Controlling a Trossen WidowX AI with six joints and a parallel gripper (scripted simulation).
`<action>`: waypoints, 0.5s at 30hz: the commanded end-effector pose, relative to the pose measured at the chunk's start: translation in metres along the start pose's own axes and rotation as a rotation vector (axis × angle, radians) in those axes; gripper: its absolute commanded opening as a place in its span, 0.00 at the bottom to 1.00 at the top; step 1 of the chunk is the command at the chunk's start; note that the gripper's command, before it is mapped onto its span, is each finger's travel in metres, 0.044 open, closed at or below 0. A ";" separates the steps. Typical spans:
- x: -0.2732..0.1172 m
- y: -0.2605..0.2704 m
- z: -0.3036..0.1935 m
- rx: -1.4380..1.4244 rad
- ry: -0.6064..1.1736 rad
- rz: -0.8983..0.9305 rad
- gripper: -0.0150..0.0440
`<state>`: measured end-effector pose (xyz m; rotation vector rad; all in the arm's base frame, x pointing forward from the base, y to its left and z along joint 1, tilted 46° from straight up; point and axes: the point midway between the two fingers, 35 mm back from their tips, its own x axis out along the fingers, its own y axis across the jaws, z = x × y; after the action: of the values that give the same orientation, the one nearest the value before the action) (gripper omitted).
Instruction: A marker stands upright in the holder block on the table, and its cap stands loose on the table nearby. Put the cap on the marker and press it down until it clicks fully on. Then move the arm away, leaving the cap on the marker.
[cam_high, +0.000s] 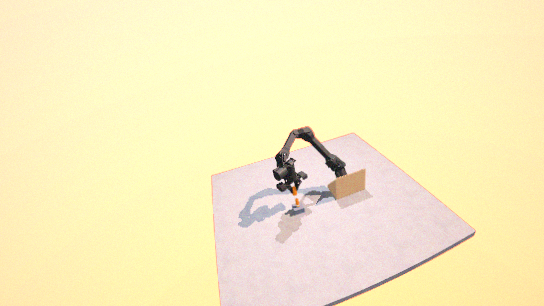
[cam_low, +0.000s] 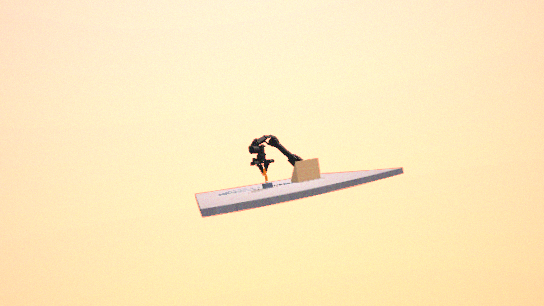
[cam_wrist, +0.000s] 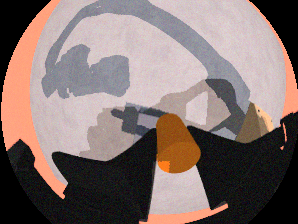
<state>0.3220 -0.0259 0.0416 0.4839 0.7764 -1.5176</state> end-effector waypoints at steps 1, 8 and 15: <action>-0.009 0.007 -0.015 -0.003 0.002 0.002 0.25; -0.021 0.015 -0.036 0.005 0.000 0.000 0.25; -0.024 0.017 -0.043 0.011 -0.001 -0.001 0.25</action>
<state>0.3338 0.0189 0.0269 0.4821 0.7712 -1.5198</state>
